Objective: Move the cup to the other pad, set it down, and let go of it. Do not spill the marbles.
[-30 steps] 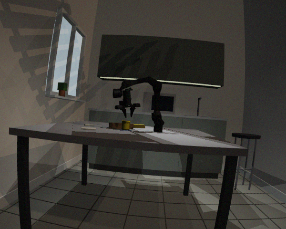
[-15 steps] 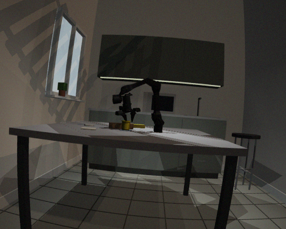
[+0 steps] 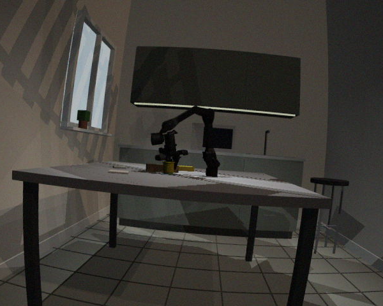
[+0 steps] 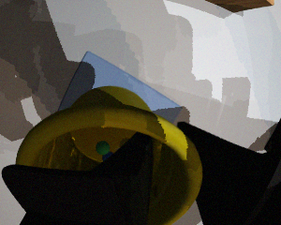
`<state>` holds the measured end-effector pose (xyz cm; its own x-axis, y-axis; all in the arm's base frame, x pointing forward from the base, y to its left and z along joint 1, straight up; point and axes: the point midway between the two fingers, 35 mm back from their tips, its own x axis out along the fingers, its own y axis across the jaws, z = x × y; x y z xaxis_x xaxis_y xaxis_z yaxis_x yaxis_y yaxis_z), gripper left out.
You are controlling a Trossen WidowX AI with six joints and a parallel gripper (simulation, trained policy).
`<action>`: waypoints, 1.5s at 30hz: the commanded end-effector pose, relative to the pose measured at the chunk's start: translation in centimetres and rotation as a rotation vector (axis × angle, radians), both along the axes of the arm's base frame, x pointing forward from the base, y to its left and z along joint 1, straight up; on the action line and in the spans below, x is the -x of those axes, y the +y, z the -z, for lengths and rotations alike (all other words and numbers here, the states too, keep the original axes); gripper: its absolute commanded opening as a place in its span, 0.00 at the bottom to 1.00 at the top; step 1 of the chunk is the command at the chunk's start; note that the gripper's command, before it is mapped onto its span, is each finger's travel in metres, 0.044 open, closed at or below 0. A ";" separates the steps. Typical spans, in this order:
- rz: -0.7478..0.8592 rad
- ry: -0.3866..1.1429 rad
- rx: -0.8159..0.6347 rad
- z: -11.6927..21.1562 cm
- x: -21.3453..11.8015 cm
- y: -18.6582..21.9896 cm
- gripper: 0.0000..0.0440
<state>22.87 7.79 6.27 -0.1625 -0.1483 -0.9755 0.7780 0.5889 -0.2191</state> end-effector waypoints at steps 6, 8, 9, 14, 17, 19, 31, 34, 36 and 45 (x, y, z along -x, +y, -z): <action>-0.011 -0.031 -0.012 -0.8 -0.4 -0.3 0.05; -0.005 -0.042 -0.019 -1.3 -0.6 -0.3 0.05; -0.001 -0.048 -0.022 -1.5 -0.7 -0.3 0.05; 0.033 -0.079 -0.040 -3.1 -1.0 -0.5 0.03; 0.060 -0.103 -0.050 -4.2 -1.3 -0.8 0.02; 0.078 -0.119 -0.057 -5.0 -1.5 -1.0 0.03; 0.176 -0.212 -0.073 -8.7 -3.1 -2.7 0.01; 0.199 -0.237 -0.073 -9.2 -3.6 -3.3 0.00; 0.214 -0.255 -0.073 -9.5 -4.0 -3.8 0.00; 0.280 -0.328 -0.068 -10.2 -6.0 -6.3 0.00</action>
<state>28.38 2.09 16.29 0.1158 -0.0697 -0.9908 0.9295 0.3592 0.0834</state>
